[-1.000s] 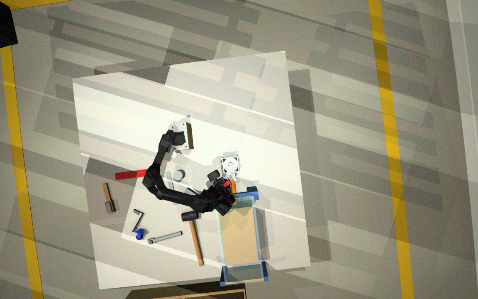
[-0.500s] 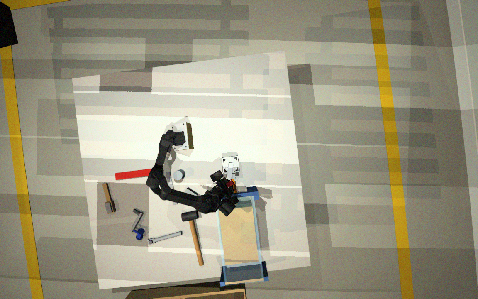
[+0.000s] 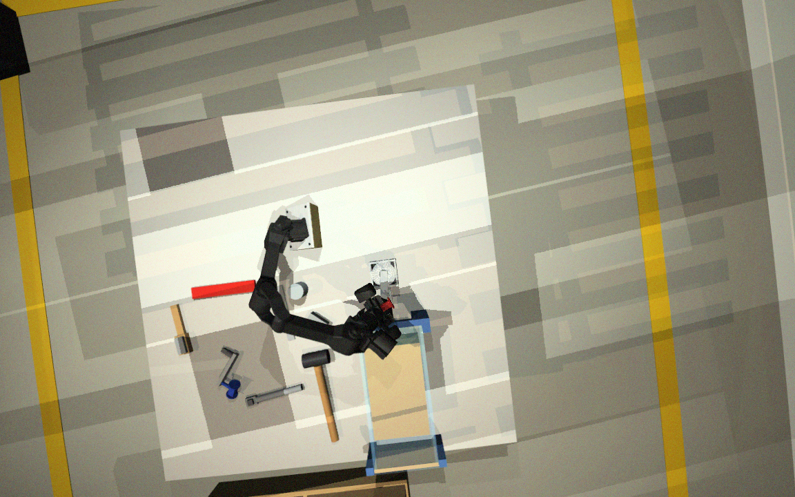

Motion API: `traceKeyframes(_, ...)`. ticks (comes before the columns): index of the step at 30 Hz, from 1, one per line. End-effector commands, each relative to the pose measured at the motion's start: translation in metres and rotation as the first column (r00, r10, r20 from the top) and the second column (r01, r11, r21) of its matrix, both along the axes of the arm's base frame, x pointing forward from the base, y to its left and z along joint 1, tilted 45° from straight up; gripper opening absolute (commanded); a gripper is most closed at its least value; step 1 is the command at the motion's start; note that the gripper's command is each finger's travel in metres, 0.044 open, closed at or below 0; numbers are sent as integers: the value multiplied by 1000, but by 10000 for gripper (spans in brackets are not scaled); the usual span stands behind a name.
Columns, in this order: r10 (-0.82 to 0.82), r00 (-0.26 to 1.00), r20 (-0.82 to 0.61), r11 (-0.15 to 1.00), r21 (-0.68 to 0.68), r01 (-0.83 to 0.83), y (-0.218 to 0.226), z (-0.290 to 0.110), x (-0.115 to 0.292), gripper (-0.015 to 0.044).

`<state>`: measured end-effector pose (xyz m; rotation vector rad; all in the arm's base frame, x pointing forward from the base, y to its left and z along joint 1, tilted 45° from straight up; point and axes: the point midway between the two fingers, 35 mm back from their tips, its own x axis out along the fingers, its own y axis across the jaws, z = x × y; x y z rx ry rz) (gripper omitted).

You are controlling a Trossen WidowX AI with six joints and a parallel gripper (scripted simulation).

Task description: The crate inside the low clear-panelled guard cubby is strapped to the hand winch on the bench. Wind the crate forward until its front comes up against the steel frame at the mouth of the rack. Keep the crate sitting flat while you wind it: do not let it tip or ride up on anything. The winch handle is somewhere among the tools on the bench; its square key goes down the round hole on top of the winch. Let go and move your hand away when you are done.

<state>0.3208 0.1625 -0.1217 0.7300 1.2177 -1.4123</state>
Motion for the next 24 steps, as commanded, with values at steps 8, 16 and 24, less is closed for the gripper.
traceKeyframes(8,0,1000,10,1000,20,0,19,-19,2,0)
traceKeyframes(16,0,1000,10,1000,21,0,26,-26,1,0)
traceKeyframes(24,0,1000,10,1000,22,0,33,-32,0,0)
